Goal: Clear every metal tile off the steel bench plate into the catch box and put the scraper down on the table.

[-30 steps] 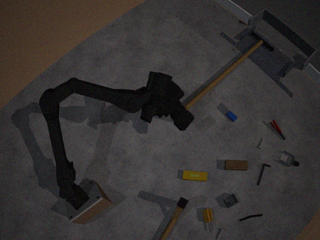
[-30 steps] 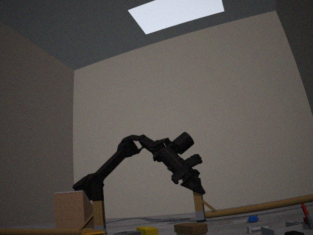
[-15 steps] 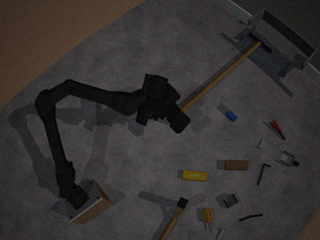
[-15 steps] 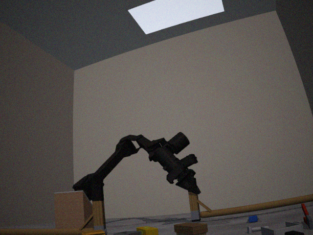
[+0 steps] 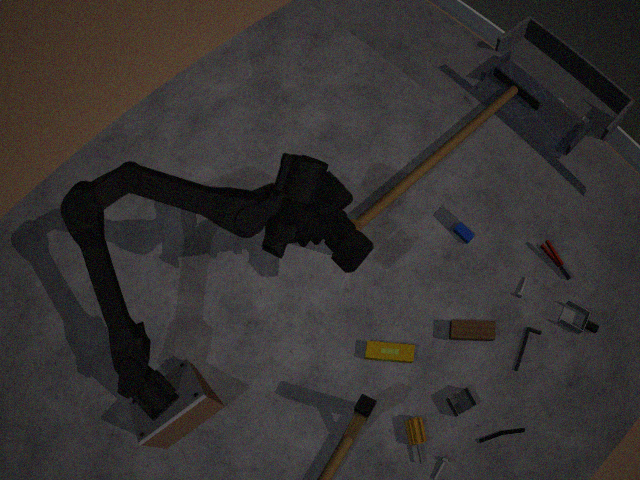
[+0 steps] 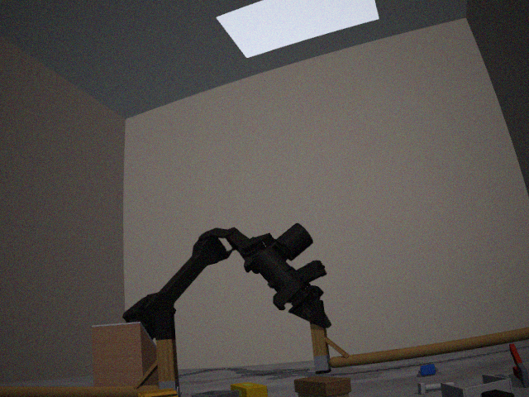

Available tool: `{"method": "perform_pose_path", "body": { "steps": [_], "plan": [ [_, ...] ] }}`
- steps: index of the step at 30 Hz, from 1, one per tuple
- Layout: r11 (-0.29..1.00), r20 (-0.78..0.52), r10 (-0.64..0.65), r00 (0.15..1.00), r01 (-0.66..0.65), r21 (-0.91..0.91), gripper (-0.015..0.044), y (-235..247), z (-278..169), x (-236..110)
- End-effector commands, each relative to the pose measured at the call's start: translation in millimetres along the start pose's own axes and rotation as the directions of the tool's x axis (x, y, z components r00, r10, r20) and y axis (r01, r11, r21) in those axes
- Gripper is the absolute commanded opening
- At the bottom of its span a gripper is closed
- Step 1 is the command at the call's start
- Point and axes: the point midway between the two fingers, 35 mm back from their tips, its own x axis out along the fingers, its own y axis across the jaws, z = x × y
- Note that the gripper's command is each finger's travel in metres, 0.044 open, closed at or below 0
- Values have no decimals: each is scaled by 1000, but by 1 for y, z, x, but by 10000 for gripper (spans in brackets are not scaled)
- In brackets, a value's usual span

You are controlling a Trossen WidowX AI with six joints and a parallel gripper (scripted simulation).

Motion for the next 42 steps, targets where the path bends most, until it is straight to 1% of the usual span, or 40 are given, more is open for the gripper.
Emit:
{"method": "perform_pose_path", "body": {
  "steps": [1, 42],
  "plan": [
    [1000, 16, 2, 1000, -2, -9, 0, 1, 1, -8],
    [1000, 19, 0, 1000, 0, -8, 0, 2, -36, -36]
  ]
}}
